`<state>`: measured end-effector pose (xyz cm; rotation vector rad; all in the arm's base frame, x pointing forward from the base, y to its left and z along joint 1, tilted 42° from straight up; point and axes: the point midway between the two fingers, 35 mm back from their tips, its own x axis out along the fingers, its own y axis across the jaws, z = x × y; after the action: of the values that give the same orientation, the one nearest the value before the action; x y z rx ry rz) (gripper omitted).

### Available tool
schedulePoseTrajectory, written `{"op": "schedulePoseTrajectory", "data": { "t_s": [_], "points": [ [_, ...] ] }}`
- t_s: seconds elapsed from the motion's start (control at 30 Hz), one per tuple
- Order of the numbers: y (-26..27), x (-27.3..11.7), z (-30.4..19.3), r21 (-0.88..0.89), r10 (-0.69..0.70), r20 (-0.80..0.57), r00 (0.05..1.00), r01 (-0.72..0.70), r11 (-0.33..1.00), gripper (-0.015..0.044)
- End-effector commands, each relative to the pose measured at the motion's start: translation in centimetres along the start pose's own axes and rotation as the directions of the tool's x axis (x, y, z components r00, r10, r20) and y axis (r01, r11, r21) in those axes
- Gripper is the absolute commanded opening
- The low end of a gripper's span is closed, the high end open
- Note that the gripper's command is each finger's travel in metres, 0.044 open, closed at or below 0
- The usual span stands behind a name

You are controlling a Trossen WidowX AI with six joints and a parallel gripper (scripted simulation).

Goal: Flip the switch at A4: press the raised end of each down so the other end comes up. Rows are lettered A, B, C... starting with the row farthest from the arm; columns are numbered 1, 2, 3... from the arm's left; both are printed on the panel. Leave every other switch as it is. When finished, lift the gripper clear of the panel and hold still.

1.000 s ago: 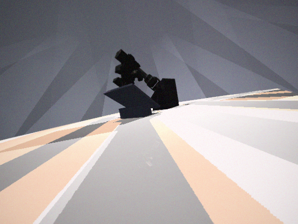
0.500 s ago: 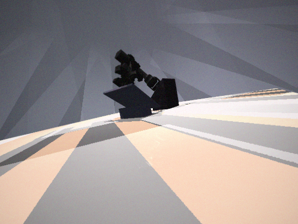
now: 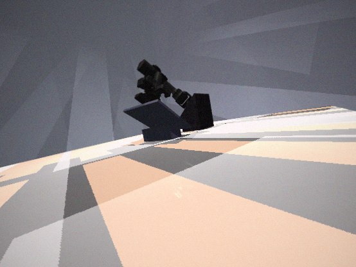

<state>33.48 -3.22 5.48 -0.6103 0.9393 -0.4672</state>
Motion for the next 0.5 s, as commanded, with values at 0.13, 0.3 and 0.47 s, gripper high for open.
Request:
{"op": "schedulePoseTrajectory", "data": {
  "t_s": [0.13, 0.3, 0.47],
  "points": [
    [0.11, 0.32, -0.19, -0.007, 0.003, -0.006, 1.0, -0.003, 1.0, 0.0],
    [0.1, 0.39, -0.2, -0.007, 0.003, -0.006, 1.0, -0.003, 1.0, 0.0],
    [0.1, 0.45, -0.2, -0.007, 0.003, -0.006, 1.0, -0.003, 1.0, 0.0]
  ]
}}
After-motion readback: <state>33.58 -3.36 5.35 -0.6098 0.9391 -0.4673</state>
